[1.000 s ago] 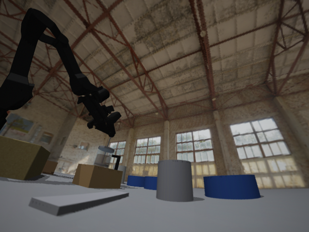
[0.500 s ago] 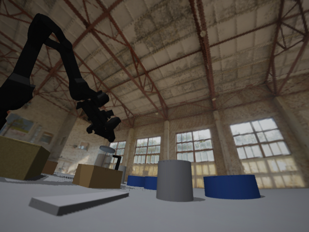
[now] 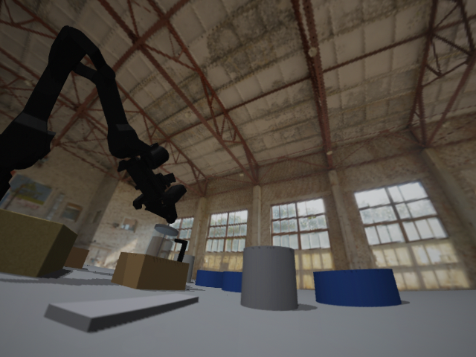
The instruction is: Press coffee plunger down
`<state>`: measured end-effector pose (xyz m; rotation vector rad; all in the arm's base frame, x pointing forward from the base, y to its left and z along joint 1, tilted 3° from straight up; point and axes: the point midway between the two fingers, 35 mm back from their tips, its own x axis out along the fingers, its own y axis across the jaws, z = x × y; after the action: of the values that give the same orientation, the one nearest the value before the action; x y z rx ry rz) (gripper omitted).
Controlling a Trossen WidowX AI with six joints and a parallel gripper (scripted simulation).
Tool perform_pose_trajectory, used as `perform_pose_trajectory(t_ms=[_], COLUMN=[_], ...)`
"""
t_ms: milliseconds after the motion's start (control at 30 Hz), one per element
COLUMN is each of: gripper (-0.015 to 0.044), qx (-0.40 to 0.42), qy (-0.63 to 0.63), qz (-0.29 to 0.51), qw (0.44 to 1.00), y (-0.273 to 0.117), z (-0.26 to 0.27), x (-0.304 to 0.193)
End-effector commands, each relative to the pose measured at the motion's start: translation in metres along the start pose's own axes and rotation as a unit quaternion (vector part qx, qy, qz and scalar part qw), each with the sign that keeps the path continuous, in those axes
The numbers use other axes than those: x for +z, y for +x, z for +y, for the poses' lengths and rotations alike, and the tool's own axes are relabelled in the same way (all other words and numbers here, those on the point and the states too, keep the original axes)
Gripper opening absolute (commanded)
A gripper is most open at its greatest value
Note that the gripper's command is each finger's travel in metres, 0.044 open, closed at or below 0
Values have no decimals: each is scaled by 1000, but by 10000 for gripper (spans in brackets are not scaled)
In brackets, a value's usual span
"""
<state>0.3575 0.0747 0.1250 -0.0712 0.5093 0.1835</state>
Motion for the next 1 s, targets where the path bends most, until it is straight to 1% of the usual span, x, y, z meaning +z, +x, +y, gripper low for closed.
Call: perform_pose_trajectory(t_ms=[0,967], gripper=[119,119], qx=[1,0], qy=[-5,0], qz=[16,7], qw=[1000,1000], y=[5,4], z=[0,0], x=[-8,-1])
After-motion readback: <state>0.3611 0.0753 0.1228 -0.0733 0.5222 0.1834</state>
